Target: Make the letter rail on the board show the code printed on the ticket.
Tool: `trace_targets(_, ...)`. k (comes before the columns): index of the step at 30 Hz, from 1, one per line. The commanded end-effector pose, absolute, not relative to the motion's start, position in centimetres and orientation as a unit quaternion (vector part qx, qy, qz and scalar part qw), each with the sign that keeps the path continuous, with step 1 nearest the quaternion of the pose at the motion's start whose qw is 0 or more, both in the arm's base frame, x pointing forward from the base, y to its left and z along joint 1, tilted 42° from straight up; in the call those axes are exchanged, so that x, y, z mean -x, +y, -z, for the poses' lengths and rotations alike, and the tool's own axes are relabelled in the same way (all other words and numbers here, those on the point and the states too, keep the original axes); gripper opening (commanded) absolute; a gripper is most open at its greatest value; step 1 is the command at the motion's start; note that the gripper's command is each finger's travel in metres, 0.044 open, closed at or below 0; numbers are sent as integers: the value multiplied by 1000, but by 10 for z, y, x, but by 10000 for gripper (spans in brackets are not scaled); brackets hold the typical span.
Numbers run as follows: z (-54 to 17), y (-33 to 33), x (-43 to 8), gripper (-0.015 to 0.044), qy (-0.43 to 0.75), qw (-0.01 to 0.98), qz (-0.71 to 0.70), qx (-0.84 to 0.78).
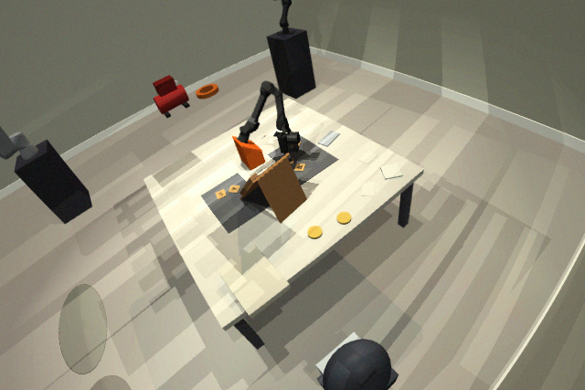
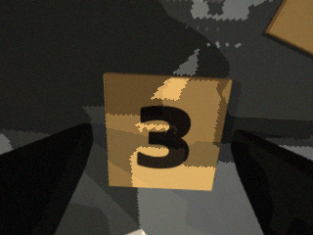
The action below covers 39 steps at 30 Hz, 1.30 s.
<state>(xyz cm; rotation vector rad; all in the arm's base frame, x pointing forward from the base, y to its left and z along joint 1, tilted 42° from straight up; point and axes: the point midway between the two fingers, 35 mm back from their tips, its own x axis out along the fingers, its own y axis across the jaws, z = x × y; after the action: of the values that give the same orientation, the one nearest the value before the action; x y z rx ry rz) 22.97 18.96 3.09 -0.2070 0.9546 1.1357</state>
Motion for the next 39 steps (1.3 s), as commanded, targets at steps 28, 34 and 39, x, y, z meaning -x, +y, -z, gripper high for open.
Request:
trace_targets(28,-35,182,-228,0,435,733,-514,94)
trace_targets(34,-37,179,-228,0,435,733,-514,94)
trace_targets(39,-38,176,-228,0,435,733,-514,95)
